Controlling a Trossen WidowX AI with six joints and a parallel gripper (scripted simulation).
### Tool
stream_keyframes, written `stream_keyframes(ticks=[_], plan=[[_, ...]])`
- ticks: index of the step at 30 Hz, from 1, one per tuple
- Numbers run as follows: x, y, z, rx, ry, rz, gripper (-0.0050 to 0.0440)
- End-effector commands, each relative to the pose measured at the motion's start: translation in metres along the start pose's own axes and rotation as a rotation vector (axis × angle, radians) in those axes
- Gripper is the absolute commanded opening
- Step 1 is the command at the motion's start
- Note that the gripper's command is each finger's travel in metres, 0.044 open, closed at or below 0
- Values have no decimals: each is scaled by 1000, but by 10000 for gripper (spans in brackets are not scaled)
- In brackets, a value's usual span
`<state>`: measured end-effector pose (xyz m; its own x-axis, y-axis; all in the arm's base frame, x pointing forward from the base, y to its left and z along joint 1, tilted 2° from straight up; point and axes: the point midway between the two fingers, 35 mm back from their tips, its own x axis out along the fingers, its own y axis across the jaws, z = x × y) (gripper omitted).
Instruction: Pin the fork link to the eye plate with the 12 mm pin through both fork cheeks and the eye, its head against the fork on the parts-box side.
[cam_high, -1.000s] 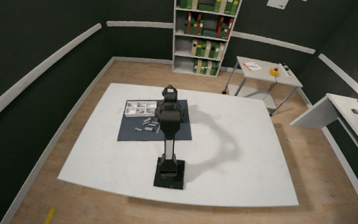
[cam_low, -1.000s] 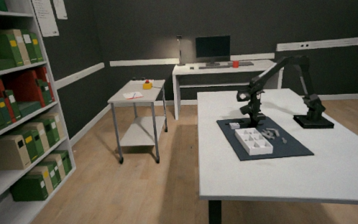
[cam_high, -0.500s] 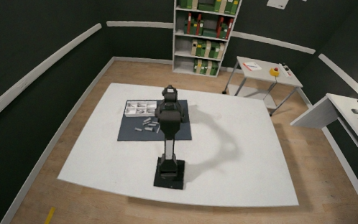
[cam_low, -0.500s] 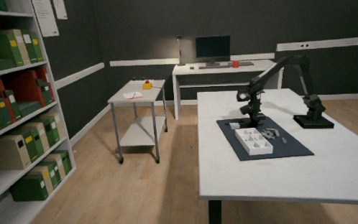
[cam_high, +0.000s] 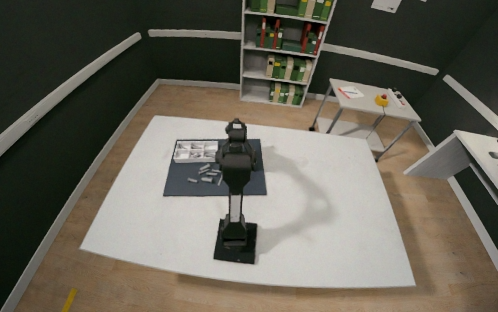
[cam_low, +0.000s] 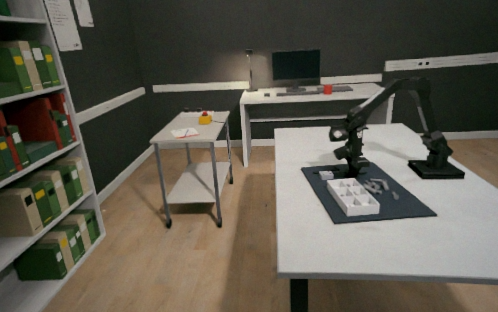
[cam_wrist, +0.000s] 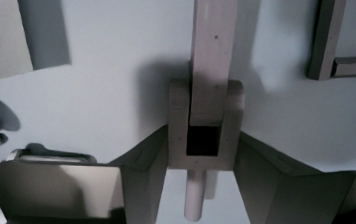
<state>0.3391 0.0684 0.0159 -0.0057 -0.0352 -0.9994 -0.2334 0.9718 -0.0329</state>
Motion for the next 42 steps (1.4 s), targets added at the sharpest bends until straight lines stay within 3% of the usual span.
stream_keyframes(ticks=[1,11,12,42], plan=[[-2,0,1,-3,-10,3,-50],[-2,0,1,-3,-10,3,-50],[-2,0,1,-3,-10,3,250],[-3,0,2,-2,-10,2,250]])
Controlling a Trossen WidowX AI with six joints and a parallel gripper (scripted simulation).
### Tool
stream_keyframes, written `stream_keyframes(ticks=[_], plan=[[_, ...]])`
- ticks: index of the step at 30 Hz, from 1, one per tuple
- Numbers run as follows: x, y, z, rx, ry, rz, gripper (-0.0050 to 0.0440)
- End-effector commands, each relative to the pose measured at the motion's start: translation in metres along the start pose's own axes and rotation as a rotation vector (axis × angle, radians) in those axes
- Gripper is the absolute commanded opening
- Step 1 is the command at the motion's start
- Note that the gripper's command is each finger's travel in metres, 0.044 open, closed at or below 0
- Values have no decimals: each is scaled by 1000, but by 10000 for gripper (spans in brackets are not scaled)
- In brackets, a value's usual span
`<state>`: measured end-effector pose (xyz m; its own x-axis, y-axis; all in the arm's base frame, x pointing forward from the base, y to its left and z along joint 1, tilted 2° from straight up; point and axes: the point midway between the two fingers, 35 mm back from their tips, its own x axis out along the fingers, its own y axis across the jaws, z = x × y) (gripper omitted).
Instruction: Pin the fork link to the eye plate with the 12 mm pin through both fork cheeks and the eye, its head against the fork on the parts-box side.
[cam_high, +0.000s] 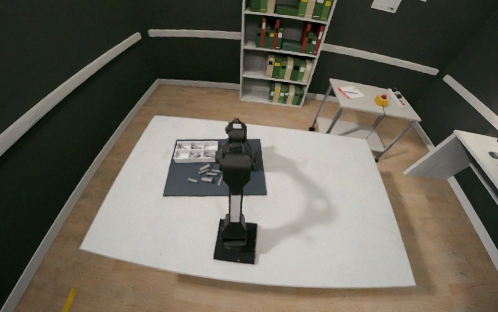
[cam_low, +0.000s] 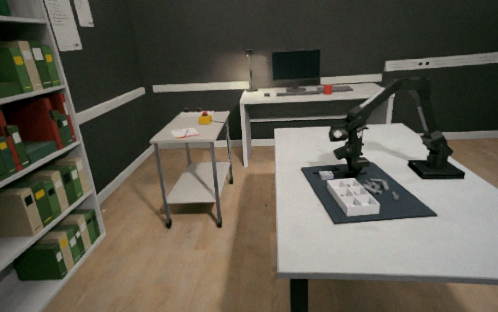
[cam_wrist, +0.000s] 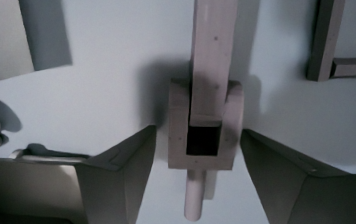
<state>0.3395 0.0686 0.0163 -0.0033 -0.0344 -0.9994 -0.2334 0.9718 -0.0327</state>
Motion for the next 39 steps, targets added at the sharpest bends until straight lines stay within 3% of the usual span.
stream_keyframes(ticks=[1,24,39], plan=[[-2,0,1,-2,-8,2,250],[-15,0,5,-2,-29,2,250],[-37,0,7,-1,-45,2,250]])
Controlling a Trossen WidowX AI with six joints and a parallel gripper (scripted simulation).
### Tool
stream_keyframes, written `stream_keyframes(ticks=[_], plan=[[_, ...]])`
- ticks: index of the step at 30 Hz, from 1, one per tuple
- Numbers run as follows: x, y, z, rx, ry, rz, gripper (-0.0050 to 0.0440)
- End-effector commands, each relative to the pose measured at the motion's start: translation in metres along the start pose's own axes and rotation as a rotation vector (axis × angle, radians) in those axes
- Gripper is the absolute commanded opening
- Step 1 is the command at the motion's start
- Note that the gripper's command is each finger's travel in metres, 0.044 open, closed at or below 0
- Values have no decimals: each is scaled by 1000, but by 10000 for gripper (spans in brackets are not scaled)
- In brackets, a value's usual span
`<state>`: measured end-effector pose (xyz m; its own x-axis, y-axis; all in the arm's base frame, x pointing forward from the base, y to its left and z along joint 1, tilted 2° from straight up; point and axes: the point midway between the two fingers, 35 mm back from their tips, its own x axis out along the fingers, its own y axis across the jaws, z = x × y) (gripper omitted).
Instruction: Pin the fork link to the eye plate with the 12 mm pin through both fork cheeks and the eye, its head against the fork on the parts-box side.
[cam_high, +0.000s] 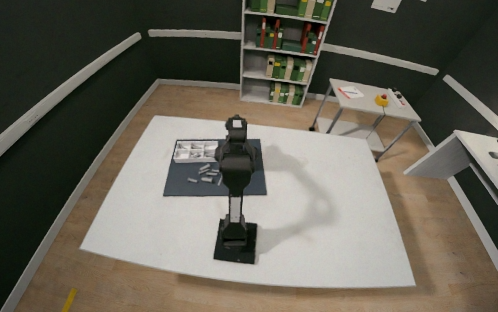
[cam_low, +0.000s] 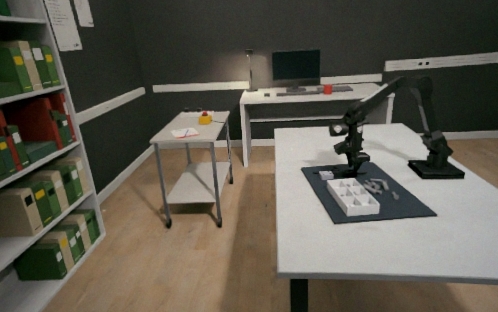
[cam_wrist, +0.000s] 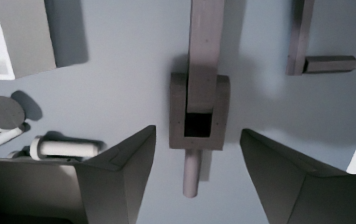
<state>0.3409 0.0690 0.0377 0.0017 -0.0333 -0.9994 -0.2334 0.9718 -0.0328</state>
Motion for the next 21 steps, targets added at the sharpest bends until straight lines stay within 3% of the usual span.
stream_keyframes(ticks=[1,21], plan=[[-15,1,6,-1,-40,2,250],[-28,1,4,0,-29,2,250]])
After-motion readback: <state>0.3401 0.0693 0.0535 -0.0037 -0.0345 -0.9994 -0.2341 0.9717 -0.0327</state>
